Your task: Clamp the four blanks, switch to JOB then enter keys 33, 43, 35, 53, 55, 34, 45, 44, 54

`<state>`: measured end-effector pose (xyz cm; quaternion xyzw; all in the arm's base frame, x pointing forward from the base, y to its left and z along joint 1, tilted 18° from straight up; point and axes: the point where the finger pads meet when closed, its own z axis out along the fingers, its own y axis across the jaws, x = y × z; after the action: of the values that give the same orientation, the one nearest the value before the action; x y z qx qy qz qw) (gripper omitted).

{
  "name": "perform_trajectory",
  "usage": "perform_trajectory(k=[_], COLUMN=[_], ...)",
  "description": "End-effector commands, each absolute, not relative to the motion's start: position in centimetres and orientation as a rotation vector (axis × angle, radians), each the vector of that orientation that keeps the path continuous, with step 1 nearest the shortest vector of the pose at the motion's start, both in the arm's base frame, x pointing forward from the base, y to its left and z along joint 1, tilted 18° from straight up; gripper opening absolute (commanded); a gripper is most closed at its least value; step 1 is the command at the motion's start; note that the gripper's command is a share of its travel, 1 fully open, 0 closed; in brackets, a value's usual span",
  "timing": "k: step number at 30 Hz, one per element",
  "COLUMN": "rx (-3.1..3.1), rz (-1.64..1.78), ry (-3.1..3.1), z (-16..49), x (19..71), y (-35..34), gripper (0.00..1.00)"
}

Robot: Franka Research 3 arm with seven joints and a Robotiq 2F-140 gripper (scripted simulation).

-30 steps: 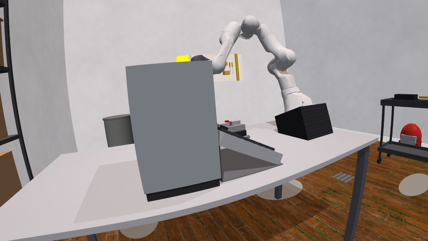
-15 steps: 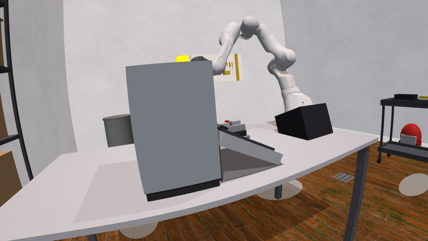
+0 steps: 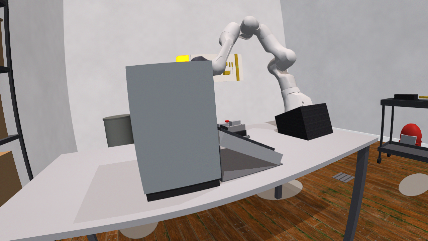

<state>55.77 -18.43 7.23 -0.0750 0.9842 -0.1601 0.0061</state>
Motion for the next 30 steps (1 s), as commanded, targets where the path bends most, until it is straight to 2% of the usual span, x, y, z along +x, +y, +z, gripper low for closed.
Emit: perform_trajectory(k=[1, 30], rx=[-0.236, -0.236], rz=[-0.501, -0.501], ry=[3.075, 3.075], z=[7.03, 7.88], x=[55.94, 55.9], y=[-18.64, -18.36], gripper=[0.0, 0.0])
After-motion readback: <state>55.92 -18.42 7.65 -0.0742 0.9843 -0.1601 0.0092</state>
